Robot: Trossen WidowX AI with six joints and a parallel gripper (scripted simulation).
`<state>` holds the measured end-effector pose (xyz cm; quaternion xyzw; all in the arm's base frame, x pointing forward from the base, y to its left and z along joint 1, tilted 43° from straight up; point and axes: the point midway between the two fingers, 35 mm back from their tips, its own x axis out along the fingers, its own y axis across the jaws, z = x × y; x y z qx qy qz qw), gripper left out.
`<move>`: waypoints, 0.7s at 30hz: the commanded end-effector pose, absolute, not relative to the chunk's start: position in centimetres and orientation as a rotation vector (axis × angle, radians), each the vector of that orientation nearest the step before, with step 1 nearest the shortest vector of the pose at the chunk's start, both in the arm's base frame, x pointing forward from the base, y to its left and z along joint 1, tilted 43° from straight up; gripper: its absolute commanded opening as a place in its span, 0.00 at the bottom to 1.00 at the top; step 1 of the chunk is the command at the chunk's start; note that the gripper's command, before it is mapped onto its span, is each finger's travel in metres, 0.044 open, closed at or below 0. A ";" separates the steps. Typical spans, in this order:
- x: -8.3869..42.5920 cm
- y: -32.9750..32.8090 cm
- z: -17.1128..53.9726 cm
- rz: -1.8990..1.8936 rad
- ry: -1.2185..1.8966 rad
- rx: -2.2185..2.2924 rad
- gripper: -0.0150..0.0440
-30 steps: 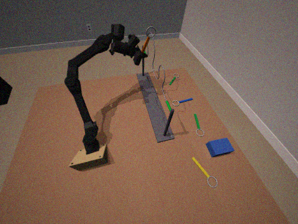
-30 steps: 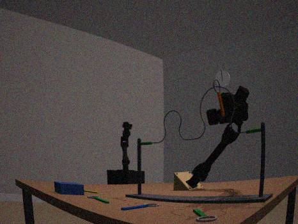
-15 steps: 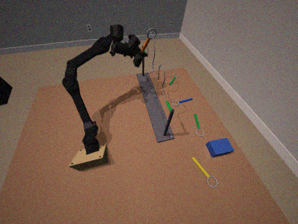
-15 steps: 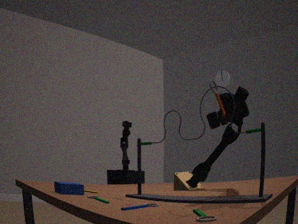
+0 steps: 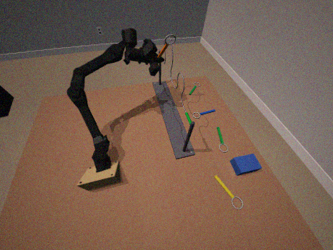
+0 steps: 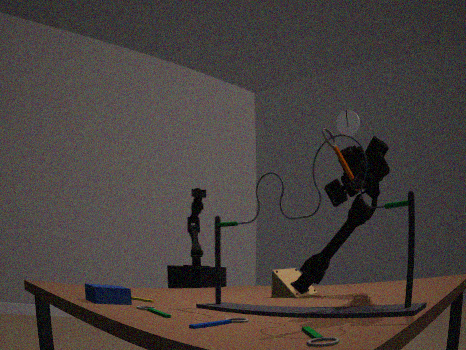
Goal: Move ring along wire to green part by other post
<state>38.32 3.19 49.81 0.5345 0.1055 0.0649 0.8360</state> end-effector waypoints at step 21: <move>38.5 3.5 50.5 0.209 0.165 1.404 0.00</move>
